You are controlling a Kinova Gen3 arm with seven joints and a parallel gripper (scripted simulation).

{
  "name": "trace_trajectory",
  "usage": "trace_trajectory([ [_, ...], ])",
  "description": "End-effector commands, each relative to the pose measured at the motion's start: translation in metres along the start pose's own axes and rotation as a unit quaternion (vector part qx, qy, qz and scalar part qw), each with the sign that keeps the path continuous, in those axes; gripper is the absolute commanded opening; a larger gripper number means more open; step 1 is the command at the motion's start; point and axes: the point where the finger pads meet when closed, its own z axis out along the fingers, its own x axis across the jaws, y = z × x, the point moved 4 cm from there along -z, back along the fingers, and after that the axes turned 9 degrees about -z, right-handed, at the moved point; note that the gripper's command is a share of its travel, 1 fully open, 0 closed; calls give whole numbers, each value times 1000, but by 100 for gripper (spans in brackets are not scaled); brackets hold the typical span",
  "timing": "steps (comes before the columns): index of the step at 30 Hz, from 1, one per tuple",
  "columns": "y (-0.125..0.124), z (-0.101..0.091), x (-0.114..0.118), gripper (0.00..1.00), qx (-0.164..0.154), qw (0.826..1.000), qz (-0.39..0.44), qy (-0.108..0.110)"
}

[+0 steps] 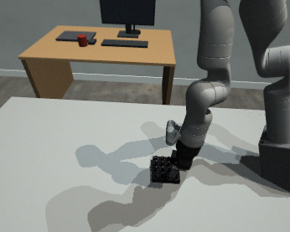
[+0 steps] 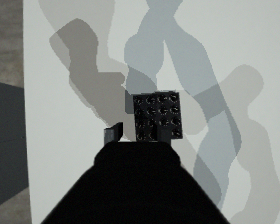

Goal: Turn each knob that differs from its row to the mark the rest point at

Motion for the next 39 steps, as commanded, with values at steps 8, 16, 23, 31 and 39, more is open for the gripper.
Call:
trace_trajectory([
  [8,0,3,7,100,-4,1000,-6,0],
  [16,1,6,13,100,-7,1000,-11,0],
  [23,1,8,18,100,-11,1000,-16,0],
  [31,1,8,18,100,-11,1000,-16,0],
  [39,2,10,23,100,-14,1000,-21,-1],
])
